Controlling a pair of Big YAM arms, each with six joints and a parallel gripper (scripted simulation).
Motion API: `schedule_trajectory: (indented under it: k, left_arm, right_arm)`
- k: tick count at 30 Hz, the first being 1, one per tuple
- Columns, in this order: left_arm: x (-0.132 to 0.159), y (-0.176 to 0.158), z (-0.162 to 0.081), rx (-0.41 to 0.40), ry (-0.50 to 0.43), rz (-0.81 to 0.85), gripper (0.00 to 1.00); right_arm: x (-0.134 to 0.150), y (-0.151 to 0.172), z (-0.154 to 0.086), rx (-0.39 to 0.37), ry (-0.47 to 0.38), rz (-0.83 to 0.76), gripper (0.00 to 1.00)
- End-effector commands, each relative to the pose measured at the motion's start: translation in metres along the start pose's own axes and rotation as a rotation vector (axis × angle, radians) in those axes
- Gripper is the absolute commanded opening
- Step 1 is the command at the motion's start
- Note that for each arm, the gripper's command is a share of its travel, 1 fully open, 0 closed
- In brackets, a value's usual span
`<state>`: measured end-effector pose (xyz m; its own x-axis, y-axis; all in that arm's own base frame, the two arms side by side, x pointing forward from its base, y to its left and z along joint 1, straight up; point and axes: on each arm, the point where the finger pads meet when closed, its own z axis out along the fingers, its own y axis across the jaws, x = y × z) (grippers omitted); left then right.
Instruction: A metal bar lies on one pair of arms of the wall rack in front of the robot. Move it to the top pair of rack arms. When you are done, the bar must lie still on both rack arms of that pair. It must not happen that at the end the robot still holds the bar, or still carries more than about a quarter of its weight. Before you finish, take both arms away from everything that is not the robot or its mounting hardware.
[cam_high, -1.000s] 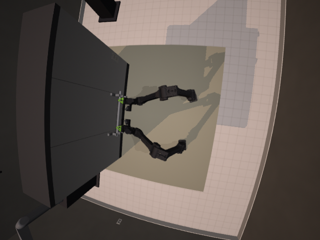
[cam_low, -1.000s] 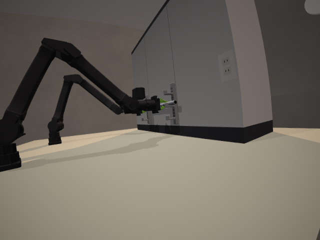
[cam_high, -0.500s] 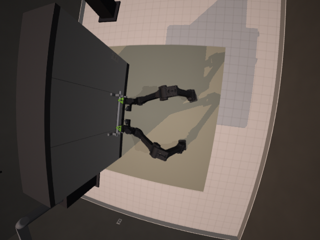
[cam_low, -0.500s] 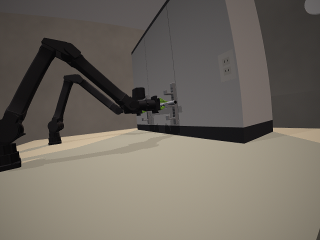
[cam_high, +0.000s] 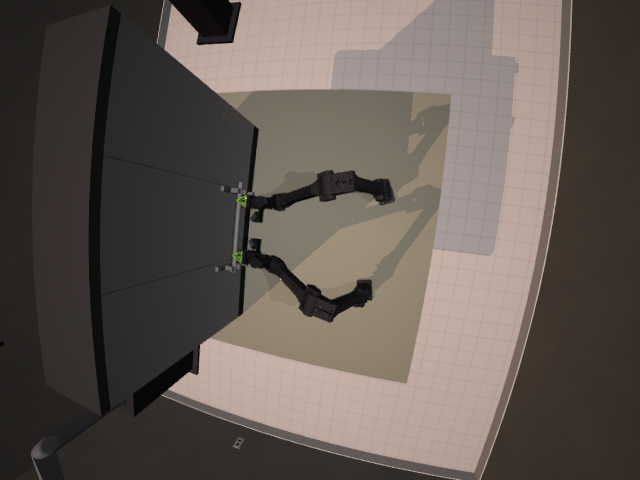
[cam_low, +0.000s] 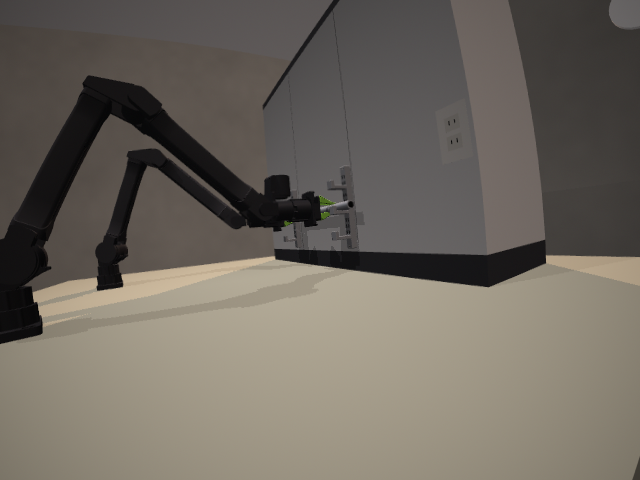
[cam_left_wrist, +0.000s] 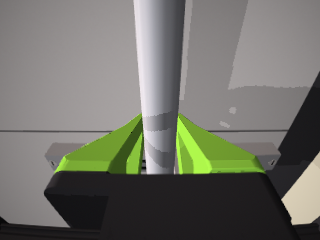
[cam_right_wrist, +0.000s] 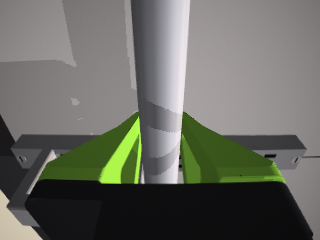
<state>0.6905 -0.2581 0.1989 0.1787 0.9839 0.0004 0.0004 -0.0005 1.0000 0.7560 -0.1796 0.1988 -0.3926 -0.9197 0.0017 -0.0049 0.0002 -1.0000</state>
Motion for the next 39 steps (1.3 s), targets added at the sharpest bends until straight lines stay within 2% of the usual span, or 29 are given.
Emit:
schedule_trajectory:
  k: [1,39]
  left_arm:
    - [0.003,0.019,0.009,-0.036,0.006,-0.015,0.00]
    - [0.003,0.020,-0.007,-0.036,0.006,-0.015,0.00]
  right_arm:
    - [0.005,-0.053,0.008,0.086,0.010,0.021,0.00]
    - [0.005,-0.054,-0.008,0.086,0.010,0.021,0.00]
